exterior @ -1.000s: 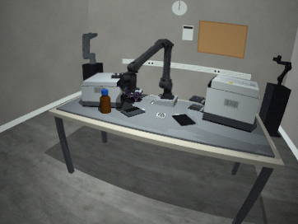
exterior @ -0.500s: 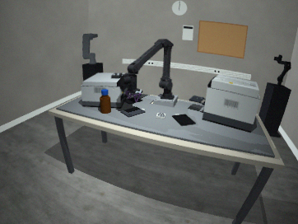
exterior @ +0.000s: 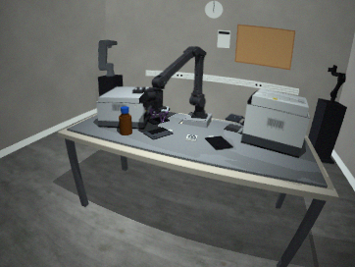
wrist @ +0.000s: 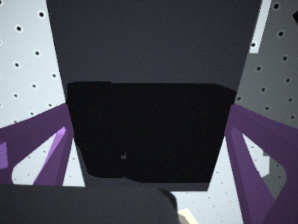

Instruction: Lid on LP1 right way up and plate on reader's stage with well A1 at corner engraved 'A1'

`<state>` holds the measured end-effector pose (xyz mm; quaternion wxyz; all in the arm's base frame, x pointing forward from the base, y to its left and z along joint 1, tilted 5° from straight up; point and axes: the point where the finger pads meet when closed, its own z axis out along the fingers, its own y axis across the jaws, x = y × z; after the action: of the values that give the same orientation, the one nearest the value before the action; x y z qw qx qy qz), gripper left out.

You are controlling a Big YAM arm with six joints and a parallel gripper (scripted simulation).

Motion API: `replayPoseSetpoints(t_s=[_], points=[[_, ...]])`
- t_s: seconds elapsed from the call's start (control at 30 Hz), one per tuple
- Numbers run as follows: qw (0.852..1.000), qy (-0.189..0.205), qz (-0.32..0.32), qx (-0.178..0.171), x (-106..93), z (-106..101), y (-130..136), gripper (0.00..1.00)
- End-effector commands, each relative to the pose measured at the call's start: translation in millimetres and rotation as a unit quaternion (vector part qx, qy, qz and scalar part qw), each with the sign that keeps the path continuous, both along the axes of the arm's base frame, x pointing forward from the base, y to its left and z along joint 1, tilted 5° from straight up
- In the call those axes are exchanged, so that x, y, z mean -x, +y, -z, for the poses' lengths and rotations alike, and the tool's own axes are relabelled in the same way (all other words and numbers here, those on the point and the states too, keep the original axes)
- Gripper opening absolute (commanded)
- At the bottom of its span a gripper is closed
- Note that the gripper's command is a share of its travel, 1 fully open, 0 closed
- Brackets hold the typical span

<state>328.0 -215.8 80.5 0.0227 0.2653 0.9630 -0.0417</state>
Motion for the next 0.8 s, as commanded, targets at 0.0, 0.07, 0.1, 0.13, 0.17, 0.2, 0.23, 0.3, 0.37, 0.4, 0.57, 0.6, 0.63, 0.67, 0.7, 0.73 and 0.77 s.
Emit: replayPoseSetpoints(t_s=[0.0, 0.07, 0.1, 0.13, 0.17, 0.2, 0.23, 0.3, 0.37, 0.4, 0.57, 0.6, 0.63, 0.67, 0.7, 0.73, 0.77], points=[[1.000, 0.013, -0.006, -0.005, 4.1, 15, 1, 0.86], [1.000, 0.009, -0.002, -0.003, 3.5, 16, -3, 0.86], [1.000, 0.005, 0.000, 0.000, 1.7, 14, -6, 0.86], [1.000, 0.001, 0.002, 0.003, 0.6, 11, -9, 0.86], [1.000, -0.003, 0.002, 0.005, -1.1, 8, -10, 0.86], [1.000, -0.006, 0.003, 0.007, -2.5, 6, -11, 0.86], [1.000, -0.009, 0.003, 0.009, -4.3, 4, -12, 0.86], [1.000, -0.009, 0.003, 0.009, -4.3, 4, -12, 0.86], [1.000, -0.003, -0.002, 0.005, -3.7, 11, -7, 0.86], [1.000, 0.000, -0.004, 0.003, -3.1, 16, -5, 0.86], [1.000, 0.006, -0.003, -0.001, -2.1, 21, 1, 0.86], [1.000, 0.006, -0.002, -0.002, -1.9, 22, 2, 0.86], [1.000, 0.006, 0.000, -0.002, -2.1, 22, 2, 0.86], [1.000, 0.005, 0.001, -0.001, -2.5, 23, 2, 0.86], [1.000, 0.004, 0.003, -0.001, -3.0, 24, 2, 0.86], [1.000, 0.005, 0.003, -0.001, -3.3, 25, 3, 0.86], [1.000, 0.004, 0.002, -0.001, -3.8, 26, 3, 0.86]])
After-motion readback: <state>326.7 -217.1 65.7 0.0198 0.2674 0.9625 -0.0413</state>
